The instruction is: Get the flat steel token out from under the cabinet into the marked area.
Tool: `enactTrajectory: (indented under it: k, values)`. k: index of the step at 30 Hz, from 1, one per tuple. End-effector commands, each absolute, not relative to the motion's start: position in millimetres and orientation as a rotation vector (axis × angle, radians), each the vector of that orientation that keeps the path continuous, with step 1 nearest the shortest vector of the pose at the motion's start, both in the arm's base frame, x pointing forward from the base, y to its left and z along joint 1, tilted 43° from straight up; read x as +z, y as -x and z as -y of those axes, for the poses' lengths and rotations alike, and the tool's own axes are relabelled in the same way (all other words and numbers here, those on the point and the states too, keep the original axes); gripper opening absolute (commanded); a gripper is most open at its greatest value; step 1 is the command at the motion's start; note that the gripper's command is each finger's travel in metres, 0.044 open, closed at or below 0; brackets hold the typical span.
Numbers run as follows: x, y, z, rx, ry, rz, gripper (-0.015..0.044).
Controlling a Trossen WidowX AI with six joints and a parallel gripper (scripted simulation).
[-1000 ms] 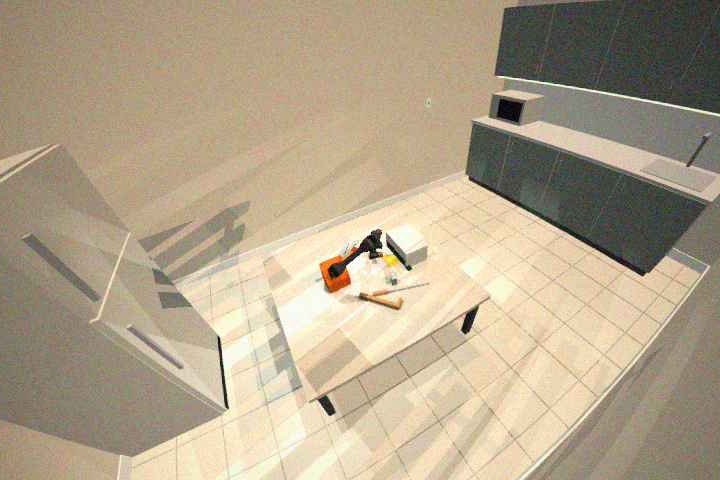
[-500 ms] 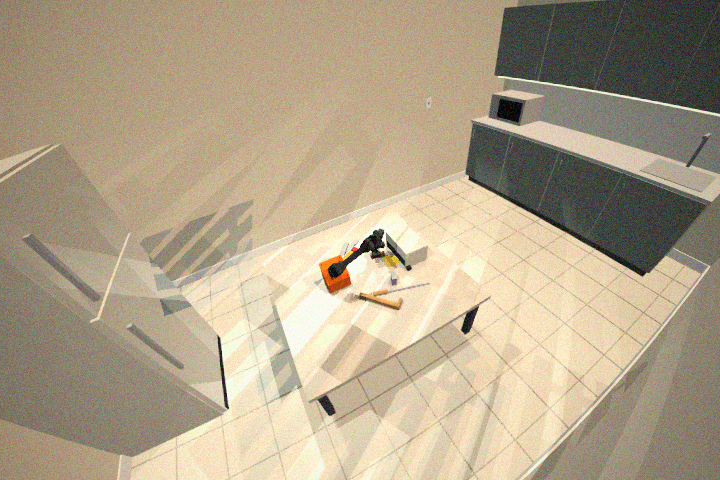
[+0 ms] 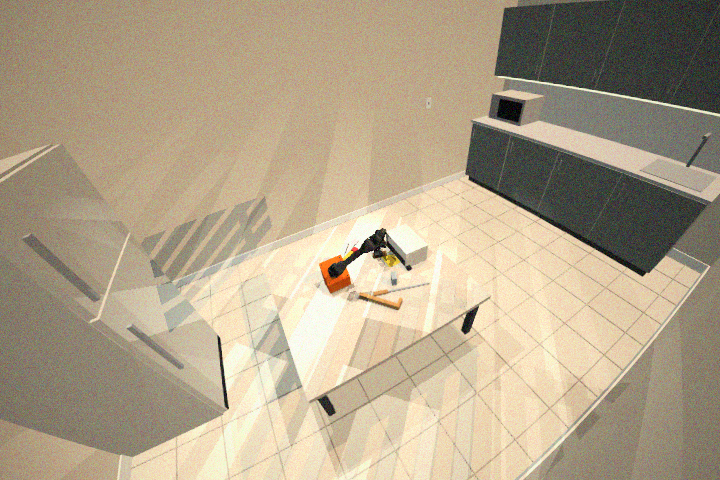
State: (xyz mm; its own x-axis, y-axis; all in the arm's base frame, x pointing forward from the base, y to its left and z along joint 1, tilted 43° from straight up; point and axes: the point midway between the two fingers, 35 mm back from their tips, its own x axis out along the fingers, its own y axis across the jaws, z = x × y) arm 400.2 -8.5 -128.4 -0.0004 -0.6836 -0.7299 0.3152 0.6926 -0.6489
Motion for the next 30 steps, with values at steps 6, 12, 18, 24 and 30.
enactTrajectory:
  k: [6, 12, 18, 24, 30]
  values:
    - [-125.4, -410.0, 11.5, -0.807, 0.339, -1.36, 0.0]
    - [-124.1, -413.1, 13.6, -0.807, 0.339, -1.36, 0.0]
    - [-119.9, -411.5, 18.9, -0.807, 0.339, -1.36, 0.0]
    - [-115.2, -409.5, 24.1, -0.807, 0.34, -1.36, 0.0]
    - [-115.8, -407.8, 23.7, -0.807, 0.34, -1.36, 0.0]
